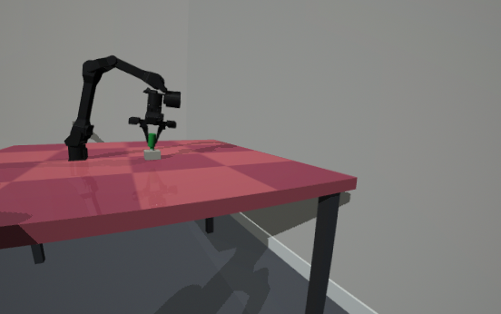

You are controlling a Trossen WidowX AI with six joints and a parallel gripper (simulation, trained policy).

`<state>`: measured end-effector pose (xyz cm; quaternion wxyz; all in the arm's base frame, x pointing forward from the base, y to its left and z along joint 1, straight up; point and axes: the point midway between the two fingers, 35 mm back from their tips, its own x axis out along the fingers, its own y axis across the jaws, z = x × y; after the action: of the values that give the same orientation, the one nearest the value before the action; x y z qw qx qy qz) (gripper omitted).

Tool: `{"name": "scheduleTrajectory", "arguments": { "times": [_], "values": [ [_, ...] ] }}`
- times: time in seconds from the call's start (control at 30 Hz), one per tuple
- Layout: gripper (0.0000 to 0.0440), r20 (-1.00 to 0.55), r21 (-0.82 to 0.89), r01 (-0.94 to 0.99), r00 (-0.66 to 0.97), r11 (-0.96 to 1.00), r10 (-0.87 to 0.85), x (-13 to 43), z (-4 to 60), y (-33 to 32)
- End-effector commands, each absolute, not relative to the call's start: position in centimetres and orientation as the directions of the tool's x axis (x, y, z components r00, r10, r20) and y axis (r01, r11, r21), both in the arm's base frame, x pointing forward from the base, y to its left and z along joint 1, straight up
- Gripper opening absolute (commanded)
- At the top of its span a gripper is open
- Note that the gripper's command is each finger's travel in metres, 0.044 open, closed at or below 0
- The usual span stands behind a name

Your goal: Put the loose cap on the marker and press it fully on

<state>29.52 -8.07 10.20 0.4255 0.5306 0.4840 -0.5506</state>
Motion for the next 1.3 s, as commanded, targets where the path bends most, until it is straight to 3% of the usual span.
{"name": "scheduleTrajectory", "arguments": {
  "times": [0.0, 0.8, 1.07, 1.27],
  "values": [
    [0.0129, -0.991, -0.136, 0.976, -0.133, -0.169, 0.03, 28.6, 8.6, -8.6],
    [0.0156, -0.994, -0.11, 0.987, -0.109, -0.114, 0.013, 28.7, 8.4, -9.0],
    [0.0238, -0.991, -0.135, 0.986, -0.132, -0.102, 0.035, 27.6, 8.4, -8.4],
    [0.0378, -0.993, -0.116, 0.989, -0.114, -0.094, 0.035, 27.5, 8.7, -8.3]
  ]
}}
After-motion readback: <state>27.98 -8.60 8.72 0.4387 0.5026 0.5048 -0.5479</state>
